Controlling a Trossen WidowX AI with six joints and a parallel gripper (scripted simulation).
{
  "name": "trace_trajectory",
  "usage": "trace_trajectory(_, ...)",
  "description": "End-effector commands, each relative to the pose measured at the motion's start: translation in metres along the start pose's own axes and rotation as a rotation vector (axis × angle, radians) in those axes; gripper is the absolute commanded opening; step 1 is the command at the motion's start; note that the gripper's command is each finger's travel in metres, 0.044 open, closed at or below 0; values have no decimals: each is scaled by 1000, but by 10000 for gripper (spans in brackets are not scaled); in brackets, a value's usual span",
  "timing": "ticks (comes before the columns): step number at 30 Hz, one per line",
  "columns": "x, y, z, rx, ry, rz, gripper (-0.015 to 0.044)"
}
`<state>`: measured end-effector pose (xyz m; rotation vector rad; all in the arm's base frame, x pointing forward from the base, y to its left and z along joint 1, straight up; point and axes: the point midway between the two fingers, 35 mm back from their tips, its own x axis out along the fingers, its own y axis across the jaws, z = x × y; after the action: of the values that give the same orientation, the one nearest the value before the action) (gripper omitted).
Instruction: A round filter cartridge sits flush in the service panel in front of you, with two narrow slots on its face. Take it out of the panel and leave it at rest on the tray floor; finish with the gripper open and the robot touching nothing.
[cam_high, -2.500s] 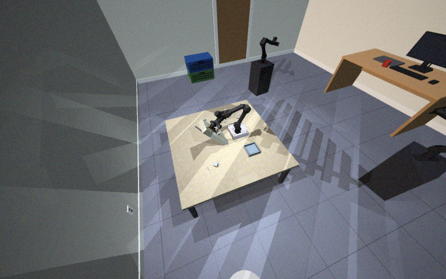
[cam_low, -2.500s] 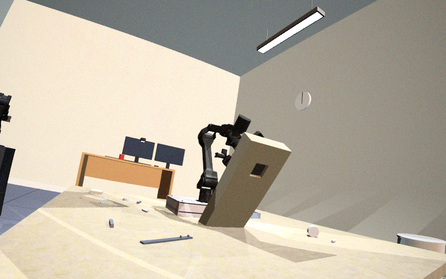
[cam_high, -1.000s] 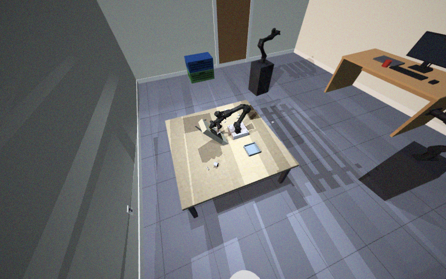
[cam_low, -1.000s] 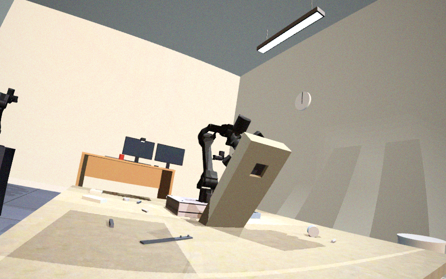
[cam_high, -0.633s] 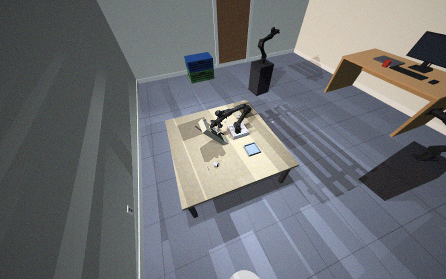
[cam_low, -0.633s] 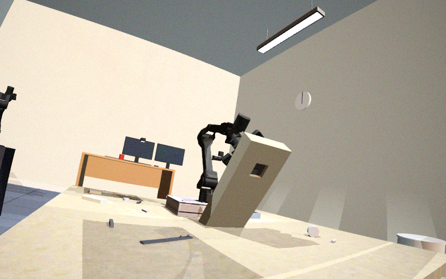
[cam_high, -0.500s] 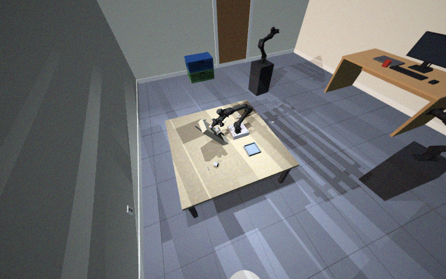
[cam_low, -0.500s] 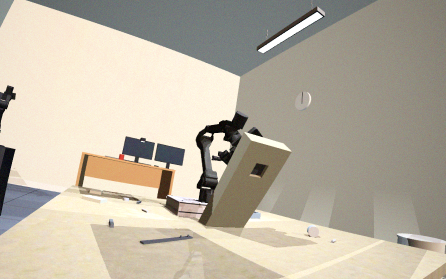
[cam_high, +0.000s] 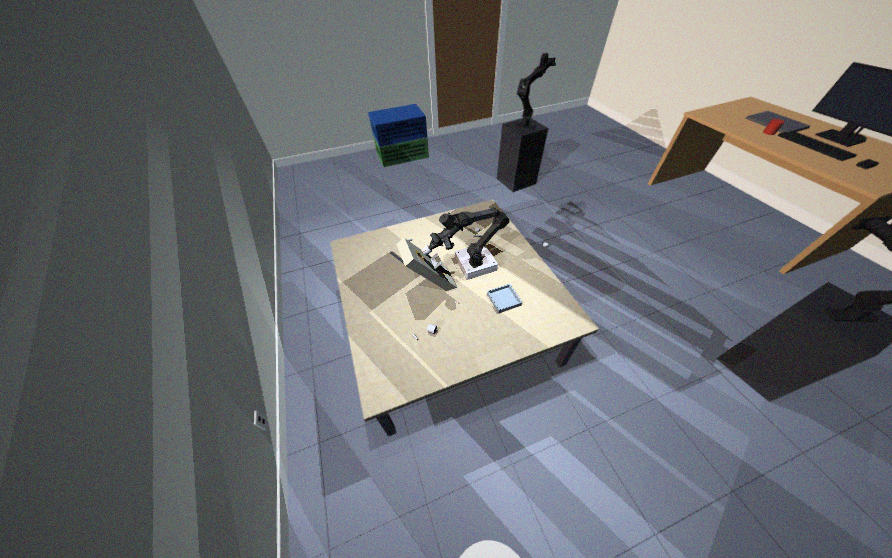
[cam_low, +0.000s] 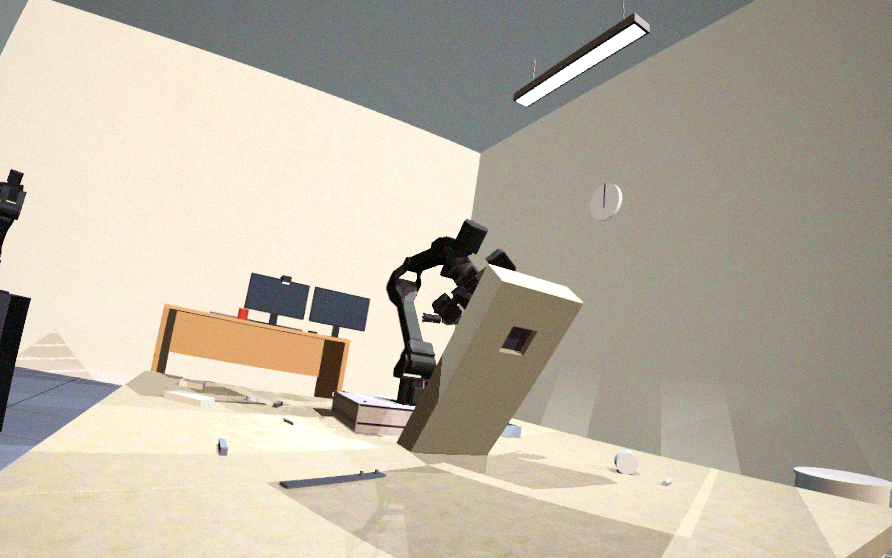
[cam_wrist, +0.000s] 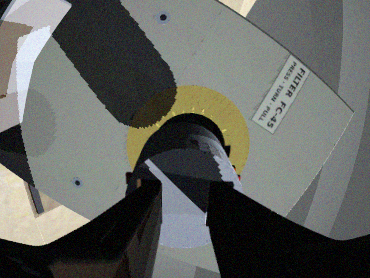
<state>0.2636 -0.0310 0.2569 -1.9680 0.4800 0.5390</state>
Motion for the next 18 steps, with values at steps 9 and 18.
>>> trace_trajectory(9, 5, 36, 19, -1, 3, 7, 0)
trace_trajectory(18, 10, 61, 33, -1, 3, 8, 0)
